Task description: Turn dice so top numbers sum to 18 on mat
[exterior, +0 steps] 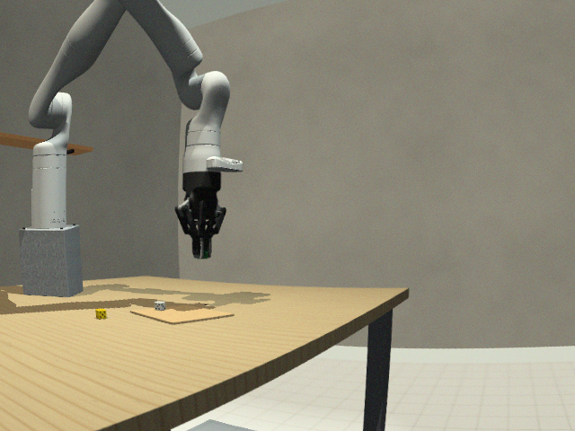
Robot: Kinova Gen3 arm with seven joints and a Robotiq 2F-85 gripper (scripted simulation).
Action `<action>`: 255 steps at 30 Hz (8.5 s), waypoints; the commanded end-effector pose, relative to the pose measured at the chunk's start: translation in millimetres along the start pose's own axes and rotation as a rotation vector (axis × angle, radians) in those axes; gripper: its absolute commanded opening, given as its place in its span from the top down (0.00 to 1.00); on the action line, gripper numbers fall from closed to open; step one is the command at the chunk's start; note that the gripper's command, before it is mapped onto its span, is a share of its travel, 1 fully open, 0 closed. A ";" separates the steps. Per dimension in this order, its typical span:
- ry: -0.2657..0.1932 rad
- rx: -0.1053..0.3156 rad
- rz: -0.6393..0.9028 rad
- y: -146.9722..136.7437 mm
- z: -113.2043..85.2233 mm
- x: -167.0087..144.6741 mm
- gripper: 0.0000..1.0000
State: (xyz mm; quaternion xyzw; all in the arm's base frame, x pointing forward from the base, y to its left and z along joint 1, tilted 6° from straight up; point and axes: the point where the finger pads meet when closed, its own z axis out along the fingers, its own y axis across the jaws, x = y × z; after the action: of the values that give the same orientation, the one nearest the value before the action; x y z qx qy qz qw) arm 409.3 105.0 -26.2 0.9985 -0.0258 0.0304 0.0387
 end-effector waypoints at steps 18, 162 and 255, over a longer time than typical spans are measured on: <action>0.002 -0.004 -0.119 78.8 -5.0 8.0 0.89; 0.002 -0.004 -0.119 80.0 94.2 9.3 0.89; 0.002 -0.004 -0.119 79.6 4.6 9.1 0.69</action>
State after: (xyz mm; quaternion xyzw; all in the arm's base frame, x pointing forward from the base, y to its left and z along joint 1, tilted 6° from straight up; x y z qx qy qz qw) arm 410.5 27.8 -30.0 0.9983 0.0360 0.0231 0.0406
